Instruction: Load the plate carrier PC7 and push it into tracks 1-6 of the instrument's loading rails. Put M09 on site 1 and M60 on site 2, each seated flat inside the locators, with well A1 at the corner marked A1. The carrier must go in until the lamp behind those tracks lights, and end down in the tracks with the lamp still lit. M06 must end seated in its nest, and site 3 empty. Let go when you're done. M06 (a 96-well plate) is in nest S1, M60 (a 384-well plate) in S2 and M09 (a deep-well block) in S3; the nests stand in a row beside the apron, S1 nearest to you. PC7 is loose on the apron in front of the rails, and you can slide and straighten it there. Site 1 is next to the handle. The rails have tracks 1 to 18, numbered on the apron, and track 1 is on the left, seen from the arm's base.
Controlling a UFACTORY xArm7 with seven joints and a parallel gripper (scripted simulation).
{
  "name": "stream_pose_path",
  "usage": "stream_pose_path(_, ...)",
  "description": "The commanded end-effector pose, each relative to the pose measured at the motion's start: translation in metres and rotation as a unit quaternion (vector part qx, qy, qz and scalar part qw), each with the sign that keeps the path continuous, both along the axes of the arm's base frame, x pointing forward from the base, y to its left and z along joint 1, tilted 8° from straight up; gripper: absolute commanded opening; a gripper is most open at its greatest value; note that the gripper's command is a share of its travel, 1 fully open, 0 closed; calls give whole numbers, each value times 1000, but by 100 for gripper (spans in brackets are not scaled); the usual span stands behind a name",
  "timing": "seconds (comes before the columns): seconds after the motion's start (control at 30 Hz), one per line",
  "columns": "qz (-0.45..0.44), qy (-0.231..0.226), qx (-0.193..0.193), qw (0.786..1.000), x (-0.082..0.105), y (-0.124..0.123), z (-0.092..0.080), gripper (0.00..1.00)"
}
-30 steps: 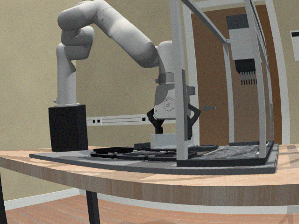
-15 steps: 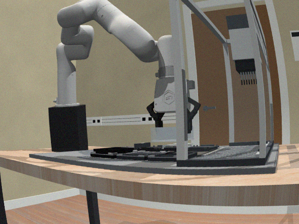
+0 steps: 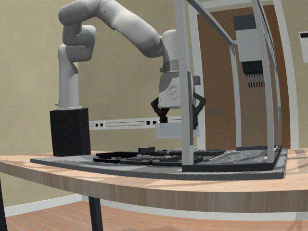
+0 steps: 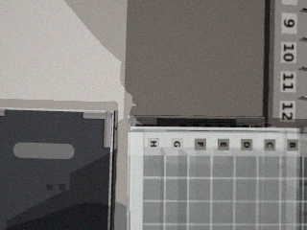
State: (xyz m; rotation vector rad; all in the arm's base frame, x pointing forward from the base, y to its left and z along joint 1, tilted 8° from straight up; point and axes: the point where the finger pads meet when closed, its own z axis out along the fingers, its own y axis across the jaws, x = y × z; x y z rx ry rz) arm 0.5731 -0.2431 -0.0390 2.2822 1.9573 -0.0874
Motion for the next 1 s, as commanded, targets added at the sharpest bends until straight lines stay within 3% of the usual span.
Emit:
stream_pose_path(0.0,0,-3,-1,1000,2,1,11,0)
stream_pose_path(0.97,0,-3,-1,1000,0,7,52,0)
